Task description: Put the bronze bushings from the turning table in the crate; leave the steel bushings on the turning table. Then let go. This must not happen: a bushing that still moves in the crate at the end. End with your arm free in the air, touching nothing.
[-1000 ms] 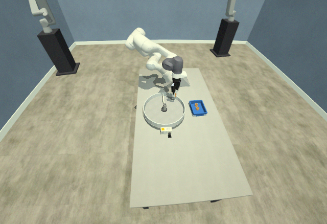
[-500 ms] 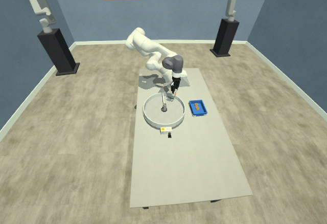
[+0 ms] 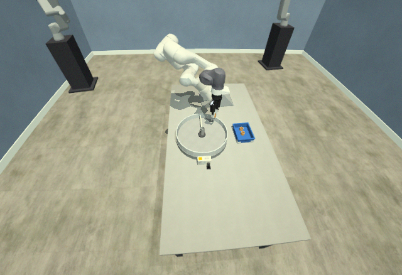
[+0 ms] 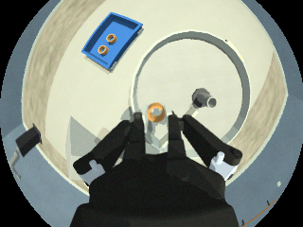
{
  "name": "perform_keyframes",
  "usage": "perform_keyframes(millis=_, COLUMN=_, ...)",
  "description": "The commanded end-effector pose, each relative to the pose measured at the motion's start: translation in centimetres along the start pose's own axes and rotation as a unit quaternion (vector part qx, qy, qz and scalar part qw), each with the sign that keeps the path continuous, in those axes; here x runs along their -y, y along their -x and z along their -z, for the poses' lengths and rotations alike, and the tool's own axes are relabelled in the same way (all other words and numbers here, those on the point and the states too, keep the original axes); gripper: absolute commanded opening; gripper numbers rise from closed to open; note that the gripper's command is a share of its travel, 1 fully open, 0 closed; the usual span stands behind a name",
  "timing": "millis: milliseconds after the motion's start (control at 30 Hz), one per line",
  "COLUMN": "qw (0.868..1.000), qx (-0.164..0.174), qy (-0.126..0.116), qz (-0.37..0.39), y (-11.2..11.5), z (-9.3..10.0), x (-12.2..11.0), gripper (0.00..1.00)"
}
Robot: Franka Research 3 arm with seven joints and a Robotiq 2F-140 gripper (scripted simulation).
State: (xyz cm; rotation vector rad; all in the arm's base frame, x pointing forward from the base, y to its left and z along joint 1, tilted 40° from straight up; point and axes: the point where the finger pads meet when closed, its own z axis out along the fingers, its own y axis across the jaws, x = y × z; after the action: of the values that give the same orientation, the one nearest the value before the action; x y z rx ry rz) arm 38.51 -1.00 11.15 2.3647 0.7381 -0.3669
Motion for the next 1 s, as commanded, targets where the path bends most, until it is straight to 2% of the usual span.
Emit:
perform_keyframes(millis=0, qw=1.000, qx=0.000, qy=0.000, qz=0.003, y=0.0, z=0.2, x=0.0, gripper=0.00)
perform_keyframes(millis=600, qw=1.000, qx=0.000, qy=-0.001, qz=0.003, y=-0.2, z=0.2, x=0.1, gripper=0.00)
perform_keyframes(millis=967, qw=1.000, qx=0.000, qy=0.000, qz=0.003, y=-2.5, z=0.2, x=1.0, gripper=0.00)
